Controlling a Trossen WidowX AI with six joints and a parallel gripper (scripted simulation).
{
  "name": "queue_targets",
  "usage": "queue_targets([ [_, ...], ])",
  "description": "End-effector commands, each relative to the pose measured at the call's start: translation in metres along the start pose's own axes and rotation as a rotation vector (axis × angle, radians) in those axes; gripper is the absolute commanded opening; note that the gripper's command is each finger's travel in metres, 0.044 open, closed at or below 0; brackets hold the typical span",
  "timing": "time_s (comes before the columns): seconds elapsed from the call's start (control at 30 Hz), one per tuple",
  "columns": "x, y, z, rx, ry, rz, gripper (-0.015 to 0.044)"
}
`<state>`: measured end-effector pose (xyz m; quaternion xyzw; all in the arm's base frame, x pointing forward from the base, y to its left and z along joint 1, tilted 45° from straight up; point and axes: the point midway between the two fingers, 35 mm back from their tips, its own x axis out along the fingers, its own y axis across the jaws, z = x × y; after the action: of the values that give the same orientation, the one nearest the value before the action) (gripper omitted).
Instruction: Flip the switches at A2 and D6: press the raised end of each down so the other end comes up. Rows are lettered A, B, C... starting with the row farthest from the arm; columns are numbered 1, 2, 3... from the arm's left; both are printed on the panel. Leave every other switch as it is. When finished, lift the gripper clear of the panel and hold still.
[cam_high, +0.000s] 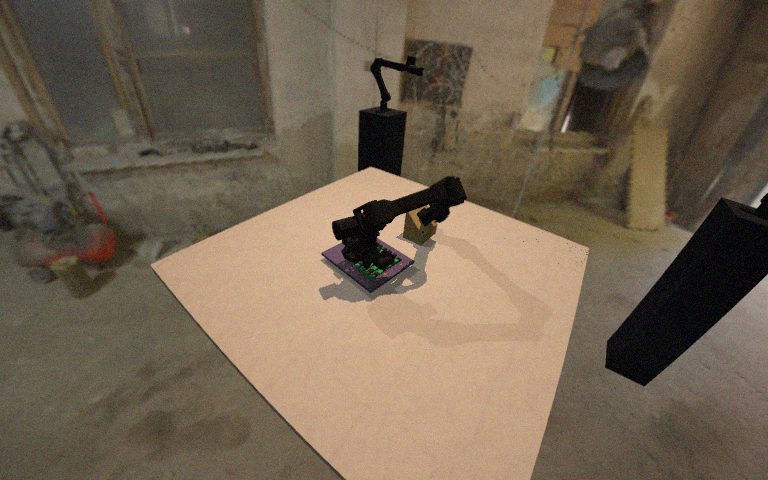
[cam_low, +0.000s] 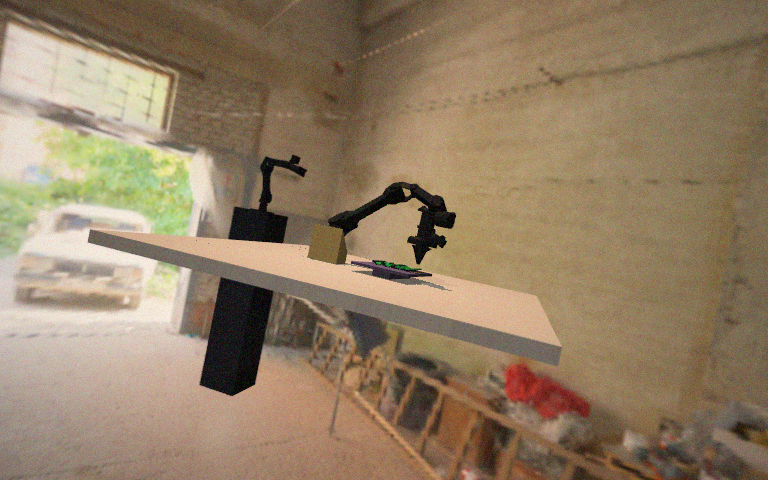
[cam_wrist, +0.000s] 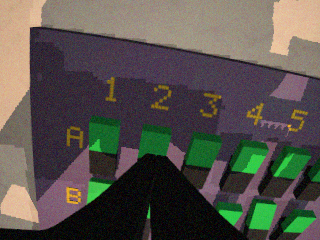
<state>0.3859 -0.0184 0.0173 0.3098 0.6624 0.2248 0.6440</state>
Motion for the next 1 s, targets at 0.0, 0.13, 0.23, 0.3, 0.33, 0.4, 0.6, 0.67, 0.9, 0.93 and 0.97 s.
queue_targets([
  [0.0,0.0049,0.0003,0.0002,0.007,-0.001,0.004,0.0000],
  [0.13,0.0115,0.0003,0.0004,0.006,-0.001,0.004,0.0000],
  [0.23,0.0140,0.0004,0.0005,0.006,-0.001,0.004,0.0000],
  [0.3,0.0140,0.0004,0.0005,0.006,-0.001,0.004,0.0000],
  [0.33,0.0140,0.0004,0.0005,0.006,-0.001,0.004,0.0000],
  [0.4,0.0140,0.0004,0.0005,0.006,-0.001,0.004,0.0000],
  [0.6,0.0140,0.0004,0.0005,0.006,-0.001,0.004,0.0000],
  [0.67,0.0140,0.0004,0.0005,0.006,-0.001,0.004,0.0000],
  [0.9,0.0146,0.0004,0.0005,0.006,-0.001,0.004,0.0000],
  [0.93,0.0148,0.0004,0.0005,0.006,-0.001,0.004,0.0000],
  [0.97,0.0149,0.0004,0.0005,0.006,-0.001,0.004,0.0000],
])
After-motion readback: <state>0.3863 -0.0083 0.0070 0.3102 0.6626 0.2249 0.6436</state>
